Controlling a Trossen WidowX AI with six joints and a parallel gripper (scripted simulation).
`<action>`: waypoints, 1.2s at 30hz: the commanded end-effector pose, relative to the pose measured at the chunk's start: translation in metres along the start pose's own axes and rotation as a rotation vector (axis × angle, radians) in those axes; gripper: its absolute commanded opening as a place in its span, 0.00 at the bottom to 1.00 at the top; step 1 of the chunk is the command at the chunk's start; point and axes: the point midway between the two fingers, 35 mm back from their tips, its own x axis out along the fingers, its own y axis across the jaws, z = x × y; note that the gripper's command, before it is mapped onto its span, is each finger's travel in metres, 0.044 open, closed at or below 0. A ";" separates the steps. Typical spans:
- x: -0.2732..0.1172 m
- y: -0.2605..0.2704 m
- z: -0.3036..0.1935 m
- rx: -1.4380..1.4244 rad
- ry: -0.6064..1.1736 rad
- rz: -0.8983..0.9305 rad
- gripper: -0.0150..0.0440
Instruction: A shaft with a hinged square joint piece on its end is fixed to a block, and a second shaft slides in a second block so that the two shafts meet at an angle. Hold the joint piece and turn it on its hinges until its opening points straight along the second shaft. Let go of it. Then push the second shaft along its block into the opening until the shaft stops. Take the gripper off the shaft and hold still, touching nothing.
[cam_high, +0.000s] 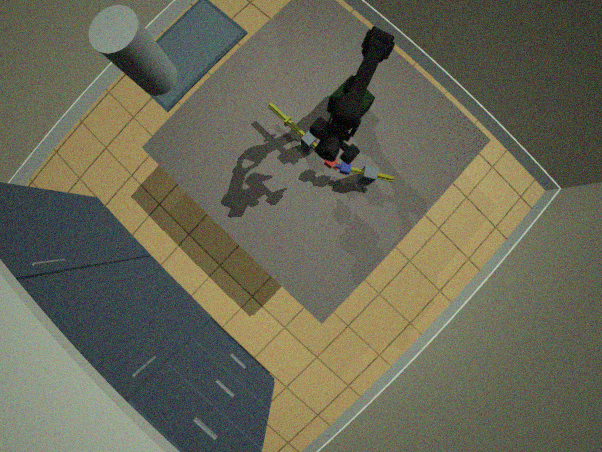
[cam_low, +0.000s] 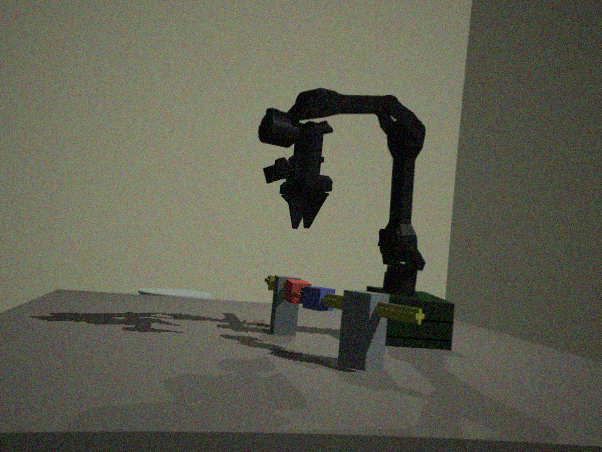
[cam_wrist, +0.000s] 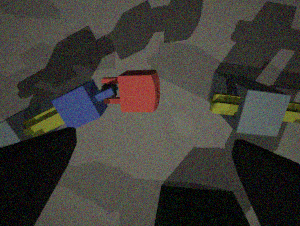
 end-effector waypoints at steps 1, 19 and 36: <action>-0.004 0.000 -0.001 0.043 0.001 0.010 1.00; 0.036 -0.066 0.008 0.142 -0.002 -0.007 1.00; 0.043 -0.065 0.007 0.620 -0.020 -0.046 1.00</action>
